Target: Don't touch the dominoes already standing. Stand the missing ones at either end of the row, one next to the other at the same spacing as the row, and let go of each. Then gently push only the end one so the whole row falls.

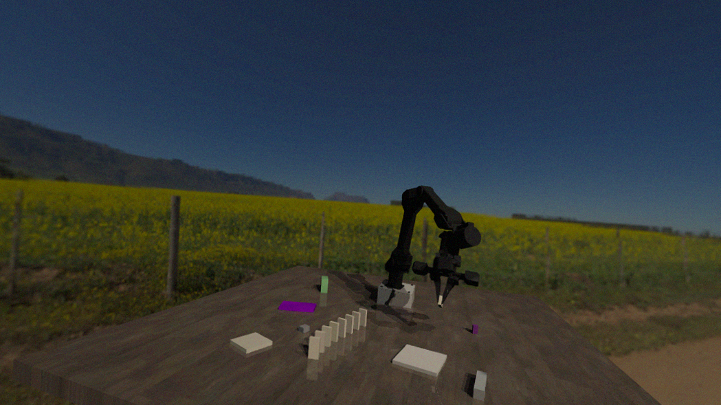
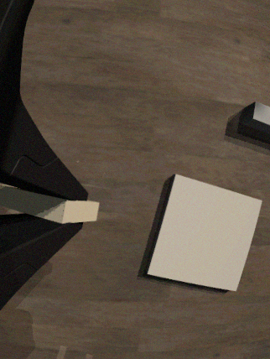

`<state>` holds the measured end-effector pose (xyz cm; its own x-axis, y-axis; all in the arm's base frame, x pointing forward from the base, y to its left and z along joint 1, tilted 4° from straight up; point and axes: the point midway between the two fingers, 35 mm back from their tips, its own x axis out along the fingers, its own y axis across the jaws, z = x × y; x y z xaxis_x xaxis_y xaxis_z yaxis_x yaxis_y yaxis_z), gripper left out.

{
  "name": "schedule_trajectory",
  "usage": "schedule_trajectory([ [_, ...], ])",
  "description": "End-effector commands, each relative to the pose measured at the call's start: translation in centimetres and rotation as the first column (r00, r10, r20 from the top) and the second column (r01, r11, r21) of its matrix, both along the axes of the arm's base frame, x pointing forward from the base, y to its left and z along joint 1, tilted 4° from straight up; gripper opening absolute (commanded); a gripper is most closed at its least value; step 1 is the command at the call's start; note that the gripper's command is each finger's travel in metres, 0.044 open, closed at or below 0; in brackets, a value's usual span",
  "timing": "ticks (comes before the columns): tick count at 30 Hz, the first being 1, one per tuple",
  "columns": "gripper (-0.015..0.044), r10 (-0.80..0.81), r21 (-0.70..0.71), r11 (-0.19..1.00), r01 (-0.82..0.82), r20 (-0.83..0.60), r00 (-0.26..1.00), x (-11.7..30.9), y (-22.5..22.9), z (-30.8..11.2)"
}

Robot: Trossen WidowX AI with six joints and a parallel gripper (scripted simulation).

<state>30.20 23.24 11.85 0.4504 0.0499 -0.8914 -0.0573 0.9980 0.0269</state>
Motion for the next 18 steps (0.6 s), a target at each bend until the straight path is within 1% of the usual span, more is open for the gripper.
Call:
schedule_trajectory([
  [1, 0.0024, 0.026, -0.023, 0.999, -0.024, 0.101, 0.995, 0.4, 0.6, -0.6],
  [9, 0.0024, 0.053, -0.044, 0.998, -0.042, 0.277, 0.959, 0.8, 1.8, -1.2],
  [18, 0.0024, 0.057, -0.055, 0.998, -0.036, 0.455, 0.889, 0.5, 2.6, -1.3],
])
